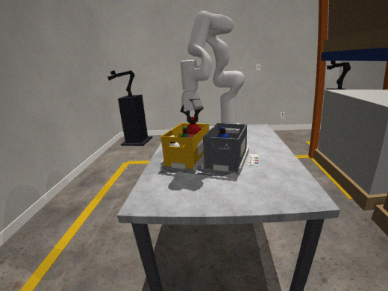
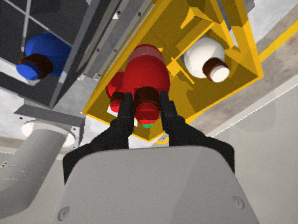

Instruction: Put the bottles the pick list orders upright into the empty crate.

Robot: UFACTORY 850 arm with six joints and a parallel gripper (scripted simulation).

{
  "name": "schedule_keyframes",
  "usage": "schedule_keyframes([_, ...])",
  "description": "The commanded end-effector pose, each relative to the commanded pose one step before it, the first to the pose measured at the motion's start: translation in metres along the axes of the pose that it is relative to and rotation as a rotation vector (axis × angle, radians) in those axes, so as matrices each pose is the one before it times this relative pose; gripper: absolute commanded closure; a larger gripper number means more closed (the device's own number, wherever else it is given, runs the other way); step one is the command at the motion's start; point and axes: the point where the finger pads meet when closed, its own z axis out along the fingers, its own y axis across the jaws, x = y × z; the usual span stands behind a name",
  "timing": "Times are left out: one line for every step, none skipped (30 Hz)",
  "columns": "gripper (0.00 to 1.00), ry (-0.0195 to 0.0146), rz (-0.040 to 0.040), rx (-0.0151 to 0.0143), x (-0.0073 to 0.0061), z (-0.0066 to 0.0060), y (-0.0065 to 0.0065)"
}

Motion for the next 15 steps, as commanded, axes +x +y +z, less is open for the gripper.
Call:
schedule_keyframes([1.00,0.00157,0.00004,-0.00212,0.00061,-0.00730,0.00083])
schedule_keyframes([1.00,0.00000,0.00000,0.00000,0.00000,-0.00167,0.00000])
schedule_keyframes([1.00,0.00000,0.00000,0.00000,0.00000,-0.00167,0.00000])
schedule_keyframes([1.00,0.00000,0.00000,0.00000,0.00000,-0.00167,0.00000])
schedule_keyframes([1.00,0.00000,0.00000,0.00000,0.00000,-0.00167,0.00000])
schedule_keyframes([1.00,0.00000,0.00000,0.00000,0.00000,-0.00167,0.00000])
schedule_keyframes([1.00,0.00000,0.00000,0.00000,0.00000,-0.00167,0.00000])
schedule_keyframes([1.00,0.00000,0.00000,0.00000,0.00000,-0.00167,0.00000])
schedule_keyframes([1.00,0.00000,0.00000,0.00000,0.00000,-0.00167,0.00000])
schedule_keyframes([1.00,0.00000,0.00000,0.00000,0.00000,-0.00167,0.00000])
schedule_keyframes([1.00,0.00000,0.00000,0.00000,0.00000,0.00000,0.00000])
schedule_keyframes([1.00,0.00000,0.00000,0.00000,0.00000,0.00000,0.00000])
schedule_keyframes([1.00,0.00001,0.00000,-0.00002,-0.00001,-0.00161,-0.00001])
schedule_keyframes([1.00,0.00000,0.00000,0.00000,0.00000,-0.00166,0.00000])
schedule_keyframes([1.00,0.00000,0.00000,0.00000,0.00000,-0.00166,-0.00001])
